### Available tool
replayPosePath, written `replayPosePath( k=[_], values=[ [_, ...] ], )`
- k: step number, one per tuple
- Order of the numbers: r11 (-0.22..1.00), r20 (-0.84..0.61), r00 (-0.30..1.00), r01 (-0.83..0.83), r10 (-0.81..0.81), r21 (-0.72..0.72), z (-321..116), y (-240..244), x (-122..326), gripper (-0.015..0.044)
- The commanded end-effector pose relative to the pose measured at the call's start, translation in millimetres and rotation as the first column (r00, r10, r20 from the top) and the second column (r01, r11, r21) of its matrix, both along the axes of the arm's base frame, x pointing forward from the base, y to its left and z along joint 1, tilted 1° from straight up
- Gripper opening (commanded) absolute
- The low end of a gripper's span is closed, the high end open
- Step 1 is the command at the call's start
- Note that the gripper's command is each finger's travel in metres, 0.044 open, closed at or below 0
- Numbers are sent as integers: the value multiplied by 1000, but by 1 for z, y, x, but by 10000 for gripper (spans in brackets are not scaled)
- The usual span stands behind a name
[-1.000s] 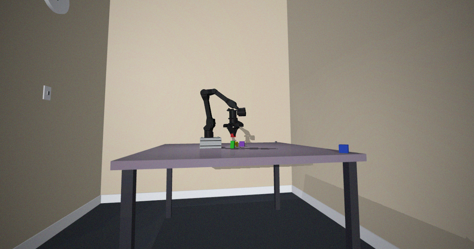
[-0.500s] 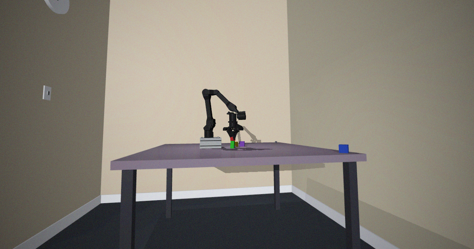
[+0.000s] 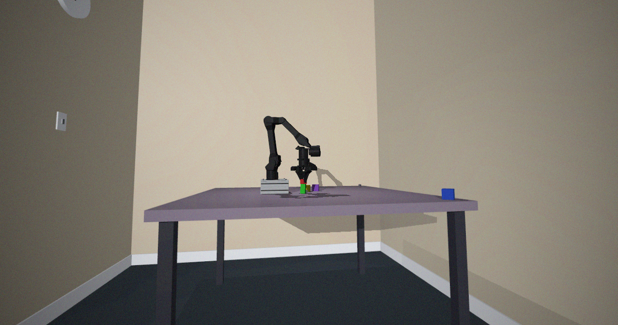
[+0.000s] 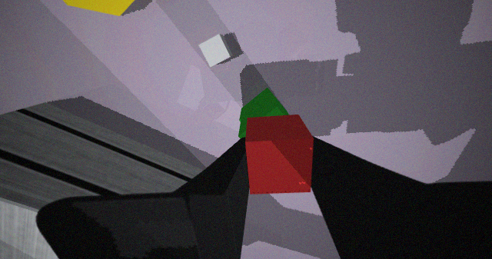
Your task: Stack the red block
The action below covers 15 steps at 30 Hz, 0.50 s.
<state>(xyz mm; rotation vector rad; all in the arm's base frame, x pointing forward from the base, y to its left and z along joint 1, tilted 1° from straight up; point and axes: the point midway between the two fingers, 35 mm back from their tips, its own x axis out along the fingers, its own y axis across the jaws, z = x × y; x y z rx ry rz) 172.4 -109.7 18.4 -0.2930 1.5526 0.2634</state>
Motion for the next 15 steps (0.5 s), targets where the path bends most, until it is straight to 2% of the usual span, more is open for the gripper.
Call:
replayPosePath(
  k=[1,10,15],
  values=[
    [1000,-3,1000,-3,3,-4,-1,-1,0,0],
    [1000,-3,1000,-3,3,-4,4,-1,0,0],
    [1000,-1,1000,0,0,1,0,0,0,131]
  ],
)
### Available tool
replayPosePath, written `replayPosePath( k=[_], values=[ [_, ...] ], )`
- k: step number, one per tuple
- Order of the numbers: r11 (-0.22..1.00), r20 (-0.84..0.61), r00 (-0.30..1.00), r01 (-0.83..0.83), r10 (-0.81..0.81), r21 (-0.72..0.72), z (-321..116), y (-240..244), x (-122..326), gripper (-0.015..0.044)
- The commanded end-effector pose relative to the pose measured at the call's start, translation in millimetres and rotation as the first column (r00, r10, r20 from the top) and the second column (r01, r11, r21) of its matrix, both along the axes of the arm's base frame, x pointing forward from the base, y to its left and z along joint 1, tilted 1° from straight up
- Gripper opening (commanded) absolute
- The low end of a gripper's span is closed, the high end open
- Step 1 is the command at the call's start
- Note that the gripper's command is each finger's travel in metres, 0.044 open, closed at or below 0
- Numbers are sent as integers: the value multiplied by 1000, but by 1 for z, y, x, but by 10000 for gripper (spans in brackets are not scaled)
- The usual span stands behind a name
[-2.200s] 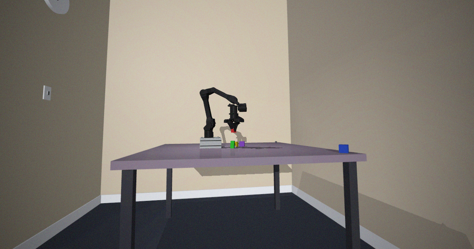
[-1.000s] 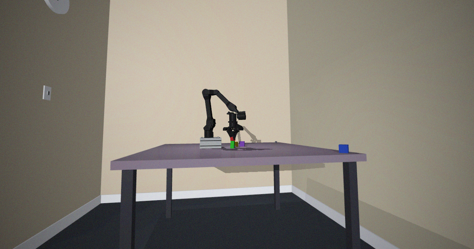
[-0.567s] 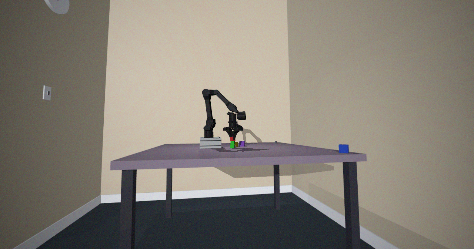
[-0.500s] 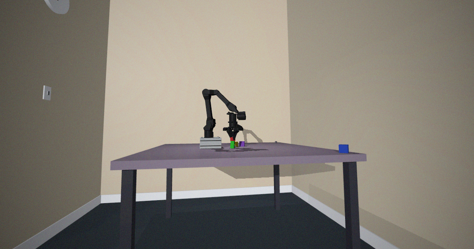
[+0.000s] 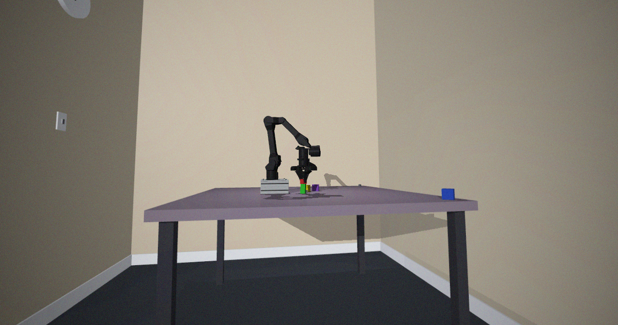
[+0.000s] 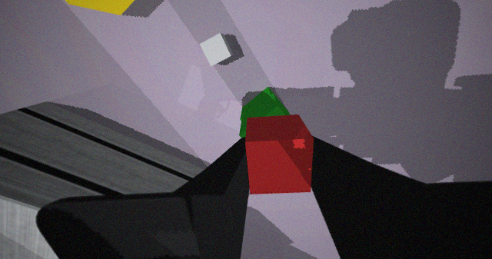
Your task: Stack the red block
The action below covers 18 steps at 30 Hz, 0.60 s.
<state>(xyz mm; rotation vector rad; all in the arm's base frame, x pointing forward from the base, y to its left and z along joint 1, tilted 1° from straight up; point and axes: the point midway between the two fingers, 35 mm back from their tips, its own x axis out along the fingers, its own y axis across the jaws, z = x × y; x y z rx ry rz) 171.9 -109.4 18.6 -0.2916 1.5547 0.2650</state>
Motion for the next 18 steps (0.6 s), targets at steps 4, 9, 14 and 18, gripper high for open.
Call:
replayPosePath(
  k=[4,9,14,18],
  values=[
    [1000,1,1000,0,0,-1,0,0,0,236],
    [1000,1,1000,0,0,-1,0,0,0,368],
    [1000,1,1000,0,0,-1,0,0,0,440],
    [1000,1,1000,0,0,-1,0,0,0,440]
  ],
)
